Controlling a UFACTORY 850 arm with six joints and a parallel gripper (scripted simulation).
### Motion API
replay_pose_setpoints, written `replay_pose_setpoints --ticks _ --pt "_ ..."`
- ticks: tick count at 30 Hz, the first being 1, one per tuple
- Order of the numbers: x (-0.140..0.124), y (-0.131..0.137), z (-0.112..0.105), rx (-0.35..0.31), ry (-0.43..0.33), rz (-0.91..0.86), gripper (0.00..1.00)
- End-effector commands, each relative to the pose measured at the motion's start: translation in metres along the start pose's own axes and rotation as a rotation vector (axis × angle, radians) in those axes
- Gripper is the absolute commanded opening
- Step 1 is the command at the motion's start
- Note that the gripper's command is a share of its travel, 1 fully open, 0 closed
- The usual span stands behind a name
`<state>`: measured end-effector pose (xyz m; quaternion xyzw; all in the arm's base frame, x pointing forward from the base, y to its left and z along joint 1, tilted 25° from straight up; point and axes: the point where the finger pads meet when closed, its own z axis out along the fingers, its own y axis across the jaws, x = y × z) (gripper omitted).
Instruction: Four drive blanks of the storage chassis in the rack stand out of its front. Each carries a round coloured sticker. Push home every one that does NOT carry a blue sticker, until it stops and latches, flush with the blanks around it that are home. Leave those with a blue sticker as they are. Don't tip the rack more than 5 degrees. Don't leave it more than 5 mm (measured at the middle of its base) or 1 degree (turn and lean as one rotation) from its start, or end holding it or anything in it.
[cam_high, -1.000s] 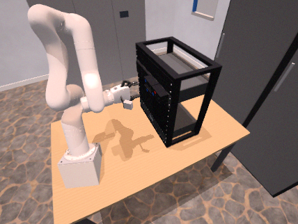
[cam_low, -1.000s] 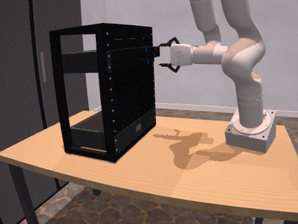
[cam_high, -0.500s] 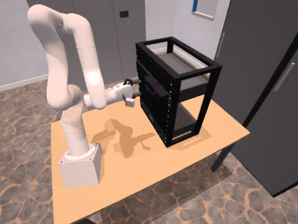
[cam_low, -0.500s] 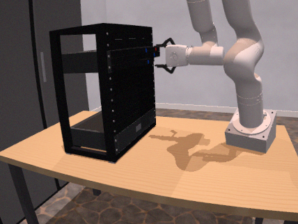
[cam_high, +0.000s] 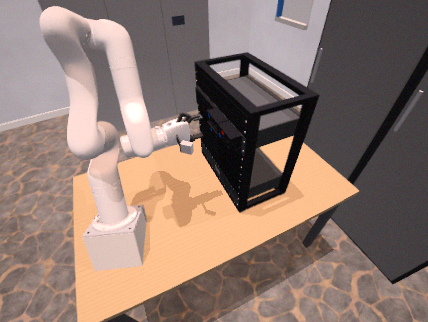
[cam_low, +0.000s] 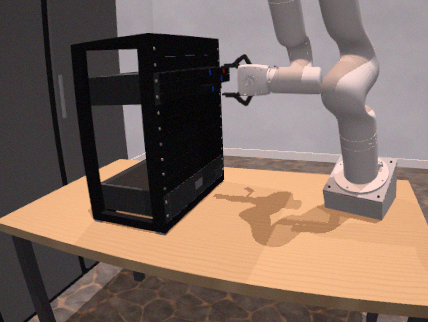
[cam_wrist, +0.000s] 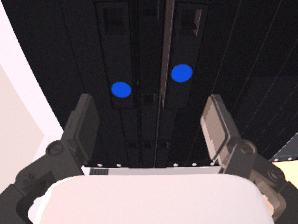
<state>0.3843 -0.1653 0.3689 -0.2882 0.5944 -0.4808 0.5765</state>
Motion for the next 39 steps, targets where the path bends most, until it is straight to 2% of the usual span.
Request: replay_pose_setpoints --ticks 1,32,39 --pt "0.000 -0.001 0.000 0.001 0.000 0.000 1.00" --pt "0.001 -0.001 0.000 0.001 0.000 0.000 1.00" --pt "0.014 -0.002 0.000 0.001 0.000 0.000 1.00"
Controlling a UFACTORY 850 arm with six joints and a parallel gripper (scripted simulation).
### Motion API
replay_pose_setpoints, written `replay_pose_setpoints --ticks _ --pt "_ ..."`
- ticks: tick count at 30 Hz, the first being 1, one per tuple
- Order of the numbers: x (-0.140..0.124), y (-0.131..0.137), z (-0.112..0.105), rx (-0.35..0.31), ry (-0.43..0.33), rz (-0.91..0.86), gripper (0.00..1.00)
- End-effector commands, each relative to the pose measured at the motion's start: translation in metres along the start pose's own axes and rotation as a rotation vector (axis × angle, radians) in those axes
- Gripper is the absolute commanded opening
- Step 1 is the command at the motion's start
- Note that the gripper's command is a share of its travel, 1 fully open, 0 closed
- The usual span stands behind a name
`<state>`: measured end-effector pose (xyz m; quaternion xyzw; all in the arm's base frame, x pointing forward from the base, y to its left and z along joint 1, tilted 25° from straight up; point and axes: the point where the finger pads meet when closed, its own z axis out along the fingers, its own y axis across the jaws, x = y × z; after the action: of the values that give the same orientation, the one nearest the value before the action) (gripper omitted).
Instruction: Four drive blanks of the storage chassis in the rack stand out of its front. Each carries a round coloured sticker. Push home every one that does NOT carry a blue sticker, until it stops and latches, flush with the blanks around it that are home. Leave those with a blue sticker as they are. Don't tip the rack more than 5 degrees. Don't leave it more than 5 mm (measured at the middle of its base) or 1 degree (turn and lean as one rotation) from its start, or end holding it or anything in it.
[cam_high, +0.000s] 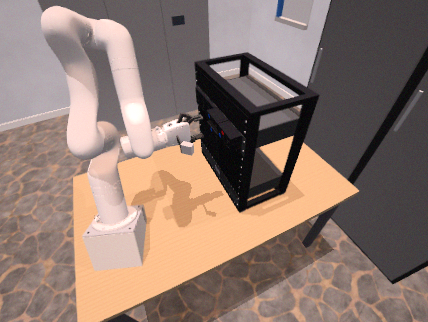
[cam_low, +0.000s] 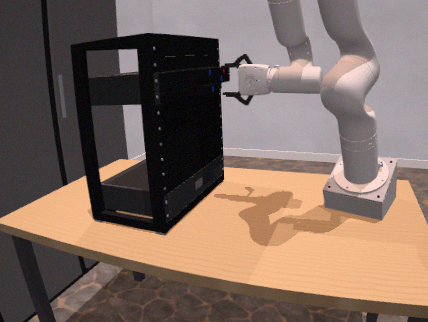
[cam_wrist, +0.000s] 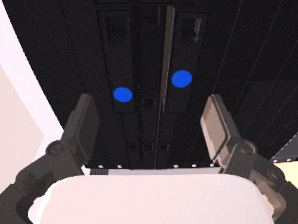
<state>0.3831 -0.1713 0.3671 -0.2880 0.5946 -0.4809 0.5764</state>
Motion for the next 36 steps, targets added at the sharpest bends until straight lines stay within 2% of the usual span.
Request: replay_pose_setpoints --ticks 1,4,18,25,36 --pt "0.012 -0.002 0.000 0.001 -0.001 -0.001 1.00" --pt "0.016 -0.003 0.000 0.001 -0.001 -0.001 1.00" --pt "0.091 -0.013 0.001 0.001 -0.001 -0.001 1.00" --pt "0.100 -0.014 0.001 0.001 -0.001 -0.001 1.00" --pt "0.100 -0.014 0.001 0.001 -0.001 -0.001 1.00"
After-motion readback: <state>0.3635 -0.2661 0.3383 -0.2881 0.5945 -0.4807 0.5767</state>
